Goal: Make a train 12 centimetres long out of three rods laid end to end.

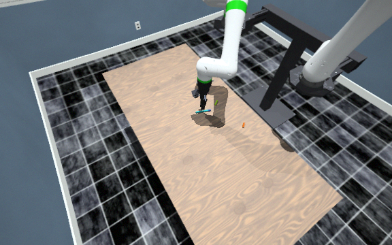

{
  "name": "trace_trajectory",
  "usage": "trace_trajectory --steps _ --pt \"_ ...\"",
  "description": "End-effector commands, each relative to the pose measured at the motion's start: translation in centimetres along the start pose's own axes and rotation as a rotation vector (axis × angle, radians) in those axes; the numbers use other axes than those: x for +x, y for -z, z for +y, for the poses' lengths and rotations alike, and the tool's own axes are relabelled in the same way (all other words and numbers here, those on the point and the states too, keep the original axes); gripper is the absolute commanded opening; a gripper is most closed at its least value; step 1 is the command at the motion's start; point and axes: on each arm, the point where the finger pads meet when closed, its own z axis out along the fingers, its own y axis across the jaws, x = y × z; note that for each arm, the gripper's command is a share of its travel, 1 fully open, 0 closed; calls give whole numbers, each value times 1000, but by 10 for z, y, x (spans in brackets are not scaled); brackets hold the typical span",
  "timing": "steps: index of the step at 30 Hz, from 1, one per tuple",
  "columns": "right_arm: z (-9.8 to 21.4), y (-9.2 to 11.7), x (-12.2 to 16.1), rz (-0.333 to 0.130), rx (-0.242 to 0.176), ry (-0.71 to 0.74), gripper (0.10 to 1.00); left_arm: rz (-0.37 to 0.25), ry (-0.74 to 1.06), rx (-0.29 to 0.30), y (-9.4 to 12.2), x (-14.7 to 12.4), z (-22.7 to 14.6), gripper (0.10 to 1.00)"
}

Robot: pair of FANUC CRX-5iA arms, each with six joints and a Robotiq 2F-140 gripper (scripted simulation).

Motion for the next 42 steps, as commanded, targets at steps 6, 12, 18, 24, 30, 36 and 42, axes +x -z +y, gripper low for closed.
trace_trajectory --steps 6,12,18,24,30,36,42 --pt "-1 40 1 1 2 0 231 2 0 0 1 0 0 1000" --pt "-1 46 1 1 2 0 231 2 0 0 1 0 0 1000" --pt "-1 46 1 1 2 0 1000 2 0 0 1 0 0 1000" --pt "-1 46 1 1 2 0 1000 2 0 0 1 0 0 1000" --pt "-1 46 1 1 2 0 1000 2 0 0 1 0 0 1000" --pt "-1 46 1 1 2 0 1000 2 0 0 1 0 0 1000" --pt "-1 54 1 1 2 0 1000 2 0 0 1 0 0 1000"
